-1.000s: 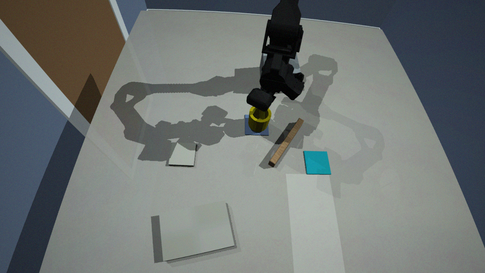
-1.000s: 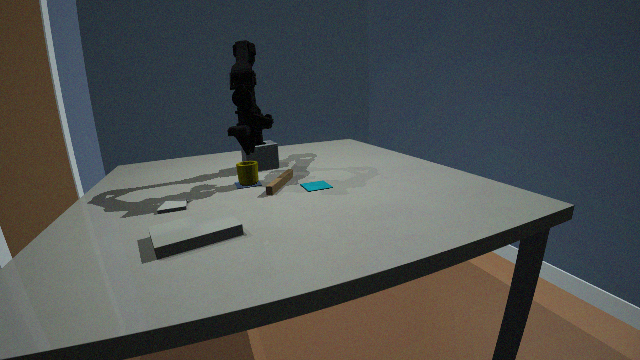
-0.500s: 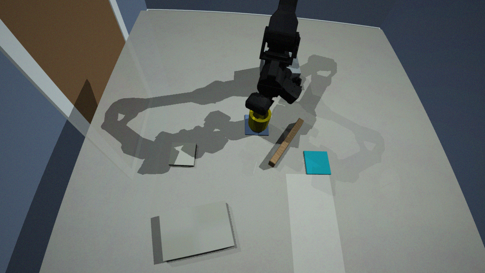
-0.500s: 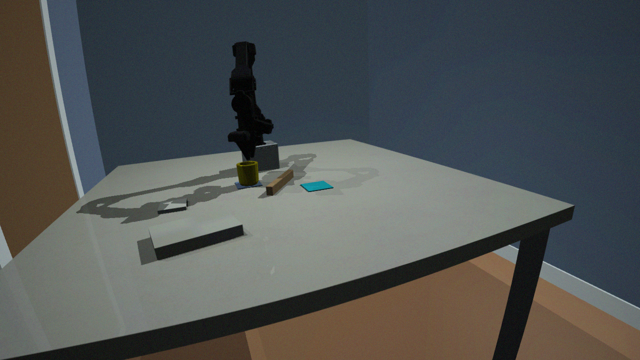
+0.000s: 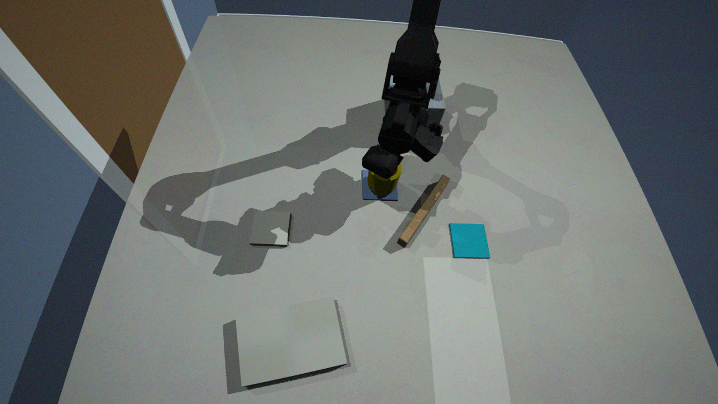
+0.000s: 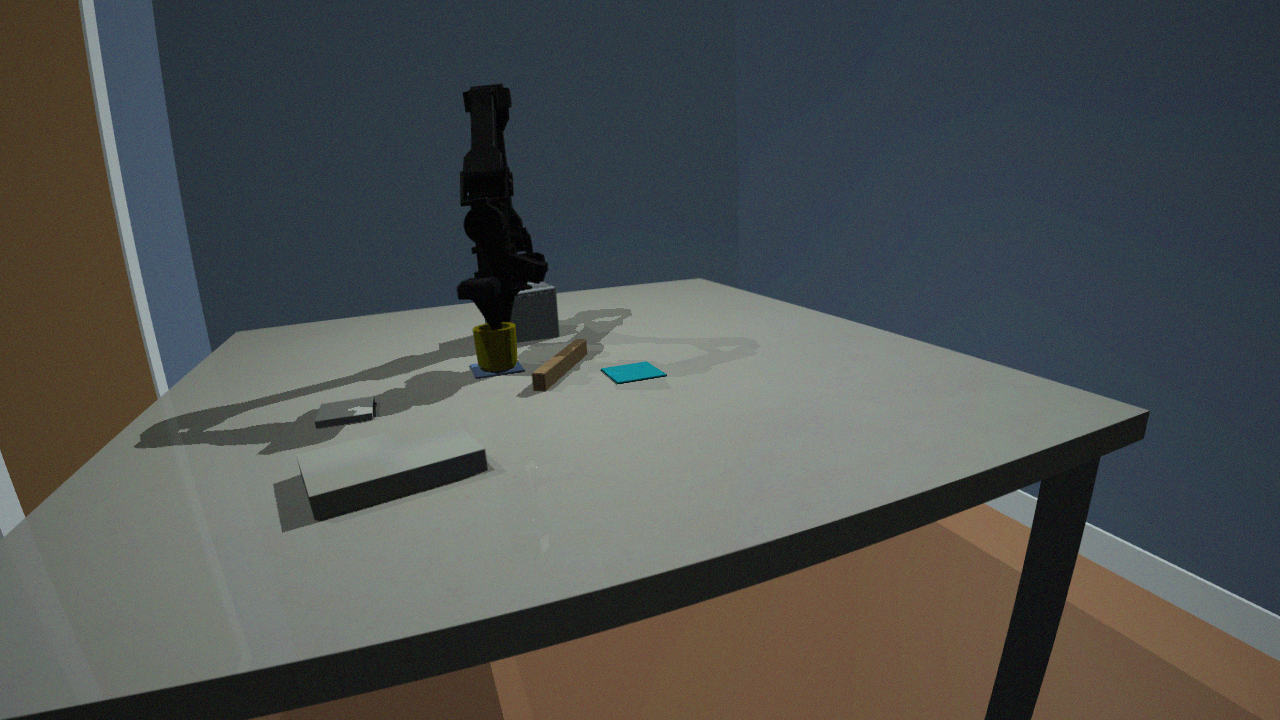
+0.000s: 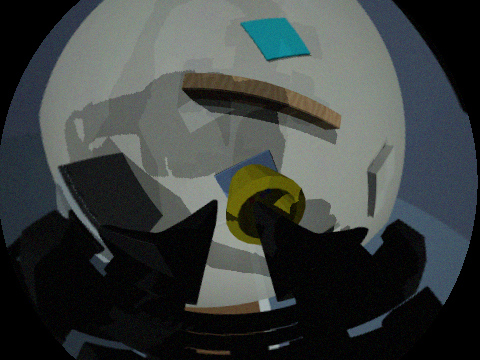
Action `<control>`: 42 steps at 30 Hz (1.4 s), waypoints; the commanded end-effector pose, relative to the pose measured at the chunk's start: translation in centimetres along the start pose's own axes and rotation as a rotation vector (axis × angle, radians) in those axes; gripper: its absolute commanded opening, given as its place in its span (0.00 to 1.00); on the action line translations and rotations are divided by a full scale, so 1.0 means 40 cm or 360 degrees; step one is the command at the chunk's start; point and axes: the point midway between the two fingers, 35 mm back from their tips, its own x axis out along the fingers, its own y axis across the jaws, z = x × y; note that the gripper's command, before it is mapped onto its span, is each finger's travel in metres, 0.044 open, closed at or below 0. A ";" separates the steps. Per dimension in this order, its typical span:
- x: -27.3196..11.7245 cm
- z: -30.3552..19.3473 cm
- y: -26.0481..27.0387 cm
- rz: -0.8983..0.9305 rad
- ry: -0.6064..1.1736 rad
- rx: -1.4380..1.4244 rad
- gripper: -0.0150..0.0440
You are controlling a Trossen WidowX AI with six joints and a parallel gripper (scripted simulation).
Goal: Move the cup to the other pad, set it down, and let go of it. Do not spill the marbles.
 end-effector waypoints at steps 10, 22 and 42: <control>0.055 -0.005 0.008 0.0005 0.0009 -0.0009 0.54; 0.057 -0.003 0.008 0.0005 0.0002 0.0000 0.48; 0.056 -0.003 0.008 0.0005 0.0002 0.0000 0.25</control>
